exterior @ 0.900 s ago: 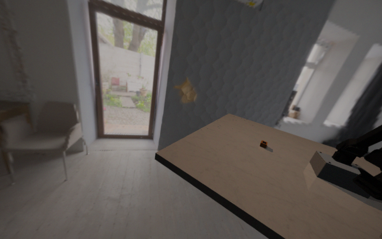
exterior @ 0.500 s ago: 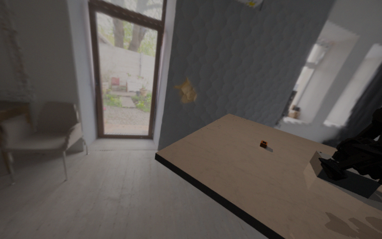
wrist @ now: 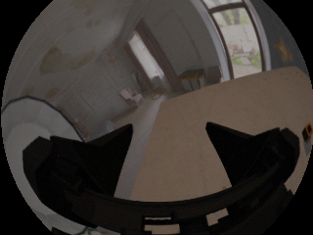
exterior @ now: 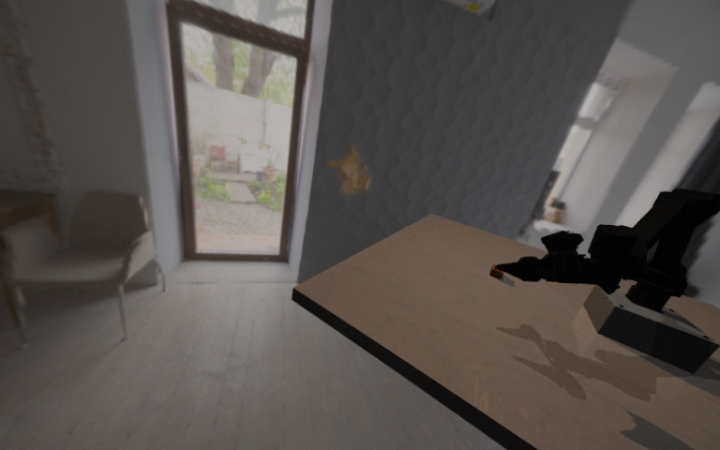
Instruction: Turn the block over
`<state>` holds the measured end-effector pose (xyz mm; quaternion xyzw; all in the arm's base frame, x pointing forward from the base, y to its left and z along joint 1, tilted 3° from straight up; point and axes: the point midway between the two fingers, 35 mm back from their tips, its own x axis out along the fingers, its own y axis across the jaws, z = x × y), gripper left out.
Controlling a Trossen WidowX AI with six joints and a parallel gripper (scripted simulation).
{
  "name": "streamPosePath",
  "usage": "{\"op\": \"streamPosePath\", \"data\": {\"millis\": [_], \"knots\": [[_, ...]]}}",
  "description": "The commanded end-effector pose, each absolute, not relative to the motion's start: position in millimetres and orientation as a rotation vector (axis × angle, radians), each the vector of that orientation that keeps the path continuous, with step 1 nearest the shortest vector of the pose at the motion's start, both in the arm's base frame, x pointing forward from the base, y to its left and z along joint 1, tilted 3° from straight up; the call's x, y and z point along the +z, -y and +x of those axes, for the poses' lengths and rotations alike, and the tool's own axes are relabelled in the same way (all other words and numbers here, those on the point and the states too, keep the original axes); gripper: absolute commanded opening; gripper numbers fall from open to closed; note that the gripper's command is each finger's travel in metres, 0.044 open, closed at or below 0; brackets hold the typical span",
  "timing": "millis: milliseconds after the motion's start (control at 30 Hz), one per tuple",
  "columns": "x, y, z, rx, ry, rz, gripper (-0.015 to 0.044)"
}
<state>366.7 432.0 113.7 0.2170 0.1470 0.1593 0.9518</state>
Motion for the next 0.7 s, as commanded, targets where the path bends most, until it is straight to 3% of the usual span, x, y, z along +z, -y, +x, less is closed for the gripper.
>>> {"op": "streamPosePath", "data": {"millis": [0,333,667], "knots": [[95.9,-379.7,414.6,0.233,-0.409,0.25,0.044],[62.2,-266.6,464.6,0.09,-0.694,-0.001,0.044],[42.2,-147.3,462.0,-0.002,-1.039,-0.121,0.044]]}}
